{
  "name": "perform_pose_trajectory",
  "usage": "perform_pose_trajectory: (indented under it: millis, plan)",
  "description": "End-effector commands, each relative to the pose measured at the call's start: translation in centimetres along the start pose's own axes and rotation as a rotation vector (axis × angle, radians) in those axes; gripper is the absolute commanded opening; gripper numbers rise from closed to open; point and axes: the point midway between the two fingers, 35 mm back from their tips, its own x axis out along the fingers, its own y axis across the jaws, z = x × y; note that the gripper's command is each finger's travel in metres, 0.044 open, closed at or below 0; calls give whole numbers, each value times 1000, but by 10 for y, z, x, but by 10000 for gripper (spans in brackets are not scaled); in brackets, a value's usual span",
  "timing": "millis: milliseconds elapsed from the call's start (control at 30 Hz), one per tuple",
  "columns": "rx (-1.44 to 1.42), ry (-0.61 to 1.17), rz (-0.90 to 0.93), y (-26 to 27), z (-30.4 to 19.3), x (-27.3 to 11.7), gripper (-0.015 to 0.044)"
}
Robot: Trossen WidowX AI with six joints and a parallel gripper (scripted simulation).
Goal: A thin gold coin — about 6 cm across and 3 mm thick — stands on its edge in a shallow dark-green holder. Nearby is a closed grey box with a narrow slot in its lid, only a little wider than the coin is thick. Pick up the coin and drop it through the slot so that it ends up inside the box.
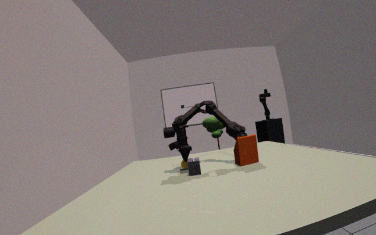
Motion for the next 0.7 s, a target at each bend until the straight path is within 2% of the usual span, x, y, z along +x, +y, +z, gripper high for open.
perform_pose_trajectory:
  millis: [0,667]
  plan:
    - [-6,5,-2,0,-2,9,161]
    - [-6,6,-6,0,-4,39,161]
